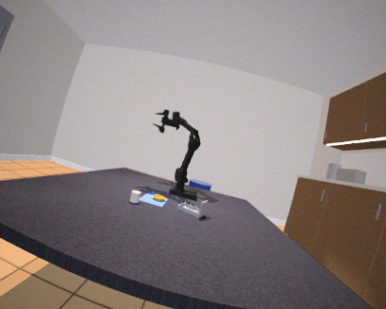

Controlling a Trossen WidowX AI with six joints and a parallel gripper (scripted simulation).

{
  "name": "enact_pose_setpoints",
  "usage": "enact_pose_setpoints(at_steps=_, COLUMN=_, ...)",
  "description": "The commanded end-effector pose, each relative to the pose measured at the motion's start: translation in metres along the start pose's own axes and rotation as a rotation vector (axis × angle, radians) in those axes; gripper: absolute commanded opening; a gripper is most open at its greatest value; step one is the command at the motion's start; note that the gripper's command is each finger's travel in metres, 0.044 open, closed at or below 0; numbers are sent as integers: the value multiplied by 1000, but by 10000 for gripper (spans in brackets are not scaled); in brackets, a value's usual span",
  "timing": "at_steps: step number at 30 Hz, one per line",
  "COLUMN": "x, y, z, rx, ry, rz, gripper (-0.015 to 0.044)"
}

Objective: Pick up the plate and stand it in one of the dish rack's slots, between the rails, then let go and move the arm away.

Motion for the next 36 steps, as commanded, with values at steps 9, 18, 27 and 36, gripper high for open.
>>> enact_pose_setpoints(at_steps=9, x=9, y=-13, z=29, rx=11, ry=56, rz=-80, gripper=400)
enact_pose_setpoints(at_steps=18, x=34, y=-29, z=72, rx=33, ry=170, rz=-116, gripper=400)
enact_pose_setpoints(at_steps=27, x=71, y=-31, z=107, rx=24, ry=304, rz=-170, gripper=400)
enact_pose_setpoints(at_steps=36, x=107, y=-37, z=136, rx=36, ry=424, rz=-230, gripper=400)
Point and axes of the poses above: the point midway between the two fingers, 35 mm back from their tips, its own z axis out along the fingers, its own y axis across the jaws, x = y × z, the point moved 6 cm from there along -z, back along the fingers, and after that the axes turned 12 degrees about -z, right-handed, at the moved point
